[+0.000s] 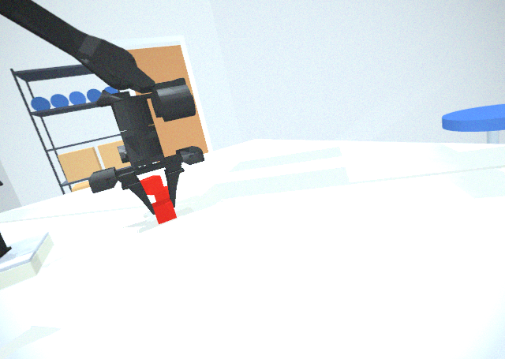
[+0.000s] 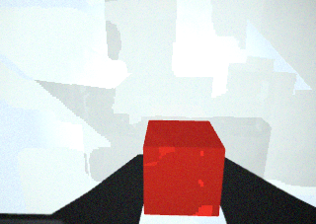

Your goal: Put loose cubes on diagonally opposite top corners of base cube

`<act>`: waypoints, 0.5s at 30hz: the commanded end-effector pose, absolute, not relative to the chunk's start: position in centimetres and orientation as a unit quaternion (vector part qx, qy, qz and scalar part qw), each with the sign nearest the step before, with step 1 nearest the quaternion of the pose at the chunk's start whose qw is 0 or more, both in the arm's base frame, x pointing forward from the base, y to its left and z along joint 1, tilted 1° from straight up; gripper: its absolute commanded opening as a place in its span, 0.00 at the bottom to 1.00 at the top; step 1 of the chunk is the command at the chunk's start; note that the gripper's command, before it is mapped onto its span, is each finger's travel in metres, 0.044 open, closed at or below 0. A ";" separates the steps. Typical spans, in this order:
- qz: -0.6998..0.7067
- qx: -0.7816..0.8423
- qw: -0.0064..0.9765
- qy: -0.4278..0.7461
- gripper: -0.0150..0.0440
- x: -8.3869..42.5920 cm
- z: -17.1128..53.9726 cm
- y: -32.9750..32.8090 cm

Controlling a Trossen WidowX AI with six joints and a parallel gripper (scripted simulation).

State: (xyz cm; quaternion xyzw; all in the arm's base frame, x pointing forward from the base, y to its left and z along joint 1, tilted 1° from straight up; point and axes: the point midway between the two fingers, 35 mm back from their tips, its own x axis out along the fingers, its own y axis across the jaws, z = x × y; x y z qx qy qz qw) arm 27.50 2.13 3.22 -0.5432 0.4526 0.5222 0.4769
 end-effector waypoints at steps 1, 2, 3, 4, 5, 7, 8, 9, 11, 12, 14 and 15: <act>0.523 -0.544 0.476 0.451 0.43 27.6 3.6 2.2; 0.523 -0.544 0.476 0.451 0.43 27.7 3.9 2.2; 0.523 -0.544 0.476 0.451 0.43 27.7 4.2 2.2; 0.523 -0.544 0.476 0.451 0.43 27.7 4.5 2.2; 0.523 -0.544 0.476 0.451 0.43 27.8 4.8 2.2; 0.523 -0.544 0.476 0.451 0.43 27.8 5.4 2.2; 0.523 -0.544 0.476 0.451 0.43 27.9 5.8 2.2; 0.523 -0.544 0.476 0.451 0.43 27.9 6.1 2.2; 0.523 -0.544 0.476 0.451 0.43 27.9 6.7 2.2; 0.523 -0.544 0.476 0.451 0.43 27.9 7.0 2.2; 0.523 -0.544 0.476 0.451 0.43 27.9 7.6 2.2; 0.523 -0.545 0.476 0.451 0.43 27.9 7.9 2.2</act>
